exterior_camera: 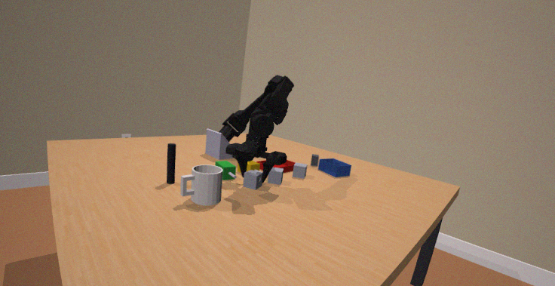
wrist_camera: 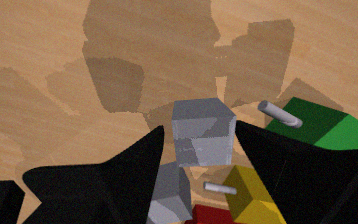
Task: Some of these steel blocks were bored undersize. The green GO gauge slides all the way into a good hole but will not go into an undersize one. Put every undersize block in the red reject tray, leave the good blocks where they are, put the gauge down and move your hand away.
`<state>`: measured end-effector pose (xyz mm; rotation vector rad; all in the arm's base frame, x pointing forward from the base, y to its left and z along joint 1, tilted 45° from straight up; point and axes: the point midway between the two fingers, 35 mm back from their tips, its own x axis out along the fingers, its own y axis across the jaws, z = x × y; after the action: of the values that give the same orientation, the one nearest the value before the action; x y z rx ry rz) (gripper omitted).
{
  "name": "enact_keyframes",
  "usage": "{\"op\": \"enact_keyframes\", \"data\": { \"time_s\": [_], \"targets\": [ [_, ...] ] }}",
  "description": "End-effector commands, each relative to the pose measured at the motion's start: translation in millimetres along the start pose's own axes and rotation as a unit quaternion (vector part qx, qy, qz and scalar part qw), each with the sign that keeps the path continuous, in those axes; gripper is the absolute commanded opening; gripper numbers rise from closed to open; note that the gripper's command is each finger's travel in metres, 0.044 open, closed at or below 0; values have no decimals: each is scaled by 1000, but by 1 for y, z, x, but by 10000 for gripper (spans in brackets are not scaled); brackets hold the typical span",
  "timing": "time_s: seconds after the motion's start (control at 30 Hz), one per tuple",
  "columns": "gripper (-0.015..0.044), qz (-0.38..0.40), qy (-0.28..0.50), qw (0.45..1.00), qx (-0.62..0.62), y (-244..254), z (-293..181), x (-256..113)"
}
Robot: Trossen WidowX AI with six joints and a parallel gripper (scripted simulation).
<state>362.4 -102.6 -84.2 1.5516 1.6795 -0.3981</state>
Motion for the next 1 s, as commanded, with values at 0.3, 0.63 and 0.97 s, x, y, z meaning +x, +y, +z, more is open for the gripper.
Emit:
{"op": "enact_keyframes", "data": {
  "time_s": [0.3,0.63,0.97],
  "targets": [
    [299,0,1,1000,0,-1,-2,14],
    [173,0,1,1000,0,-1,-2,14],
    [0,0,0,1000,2,-4,-4,-55]
  ]
}}
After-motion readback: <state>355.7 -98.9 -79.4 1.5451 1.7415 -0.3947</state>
